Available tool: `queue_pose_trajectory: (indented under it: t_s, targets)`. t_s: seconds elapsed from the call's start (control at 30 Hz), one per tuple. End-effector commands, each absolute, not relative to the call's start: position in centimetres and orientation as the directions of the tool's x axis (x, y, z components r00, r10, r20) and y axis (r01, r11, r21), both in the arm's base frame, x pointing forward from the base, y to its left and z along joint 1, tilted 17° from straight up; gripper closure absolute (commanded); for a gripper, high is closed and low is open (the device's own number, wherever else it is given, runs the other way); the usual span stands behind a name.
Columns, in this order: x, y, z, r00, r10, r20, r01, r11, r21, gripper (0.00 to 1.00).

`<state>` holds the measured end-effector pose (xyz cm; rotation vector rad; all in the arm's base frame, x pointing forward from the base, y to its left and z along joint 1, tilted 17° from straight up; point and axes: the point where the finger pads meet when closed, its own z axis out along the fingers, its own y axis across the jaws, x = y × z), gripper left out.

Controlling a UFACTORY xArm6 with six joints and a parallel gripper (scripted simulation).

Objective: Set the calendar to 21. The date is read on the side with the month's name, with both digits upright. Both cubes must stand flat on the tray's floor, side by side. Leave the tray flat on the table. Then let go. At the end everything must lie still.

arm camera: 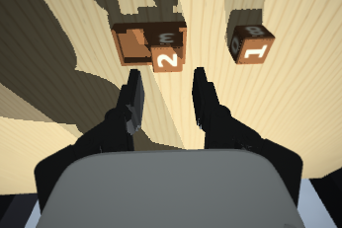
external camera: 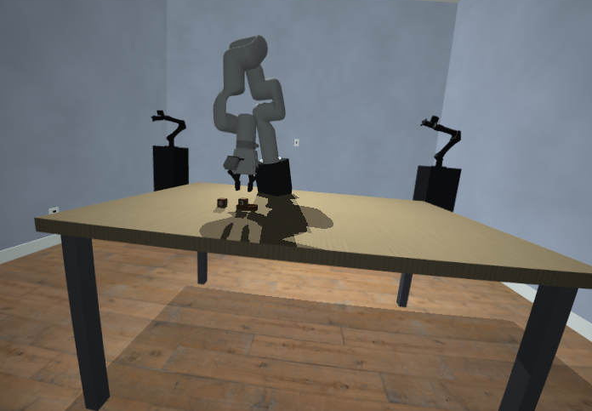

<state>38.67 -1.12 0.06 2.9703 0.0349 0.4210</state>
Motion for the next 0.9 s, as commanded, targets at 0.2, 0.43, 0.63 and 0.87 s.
queue_pose_trajectory:
  t_s: [0.2, 0.43, 0.63, 0.87]
  targets:
    - [38.0, -0.7, 3.1, 0.965, 0.042, 0.261, 0.005, -0.99, 0.14, 0.51]
    - [37.9, -0.6, 3.7, 0.965, 0.042, 0.261, 0.005, -0.99, 0.14, 0.51]
    - [37.8, -0.6, 3.7, 0.965, 0.042, 0.261, 0.005, -0.99, 0.14, 0.0]
    - [37.8, -0.6, 3.7, 0.965, 0.042, 0.261, 0.005, -0.99, 0.14, 0.0]
